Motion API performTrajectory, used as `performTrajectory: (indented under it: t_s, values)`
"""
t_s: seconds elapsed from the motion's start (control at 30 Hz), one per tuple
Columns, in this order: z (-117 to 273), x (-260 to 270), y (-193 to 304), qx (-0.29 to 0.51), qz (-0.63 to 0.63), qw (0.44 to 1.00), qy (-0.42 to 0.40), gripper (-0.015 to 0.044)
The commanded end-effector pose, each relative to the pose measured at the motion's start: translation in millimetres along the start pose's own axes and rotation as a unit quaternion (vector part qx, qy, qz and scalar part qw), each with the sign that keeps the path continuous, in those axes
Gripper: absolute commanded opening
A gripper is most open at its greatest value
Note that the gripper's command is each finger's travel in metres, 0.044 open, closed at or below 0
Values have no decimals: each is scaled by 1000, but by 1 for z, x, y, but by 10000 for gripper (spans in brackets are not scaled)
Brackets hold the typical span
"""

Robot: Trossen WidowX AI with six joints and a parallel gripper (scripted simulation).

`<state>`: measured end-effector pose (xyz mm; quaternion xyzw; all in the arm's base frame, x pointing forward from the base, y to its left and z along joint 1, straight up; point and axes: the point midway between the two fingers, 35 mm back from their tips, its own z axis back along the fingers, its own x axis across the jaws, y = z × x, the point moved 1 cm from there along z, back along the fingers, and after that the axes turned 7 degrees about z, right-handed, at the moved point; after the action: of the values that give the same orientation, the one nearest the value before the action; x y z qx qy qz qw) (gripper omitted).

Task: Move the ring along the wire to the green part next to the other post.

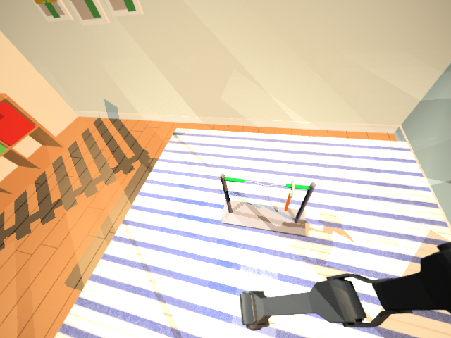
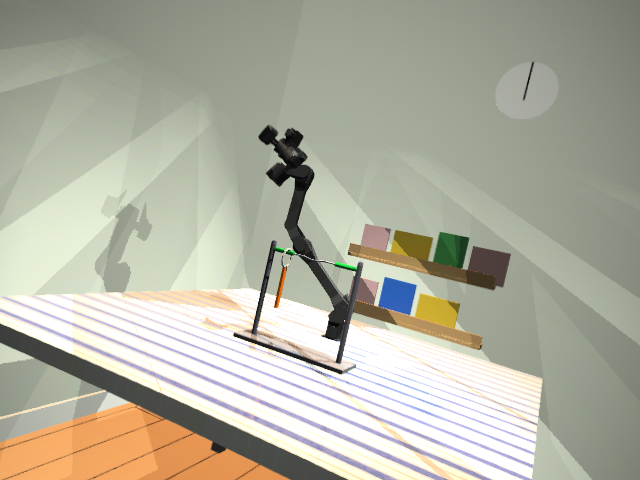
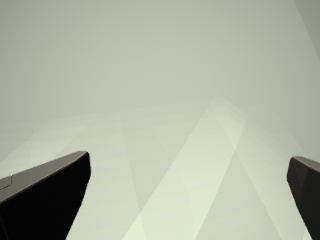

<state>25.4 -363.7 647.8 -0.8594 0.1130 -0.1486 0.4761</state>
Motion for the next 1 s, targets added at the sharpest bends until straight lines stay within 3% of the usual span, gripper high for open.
performTrajectory:
  t_s: [0.0, 0.27, 0.77, 0.97]
  values:
    - [0, -1, -1, -1, 0, 1000, 0, 374]
    - [6, -34, -38, -53, 31, 998, 29, 164]
    - [30, -133, -94, -139, 156, 961, 182, 160]
    - [71, -189, -134, -187, 242, 906, 294, 160]
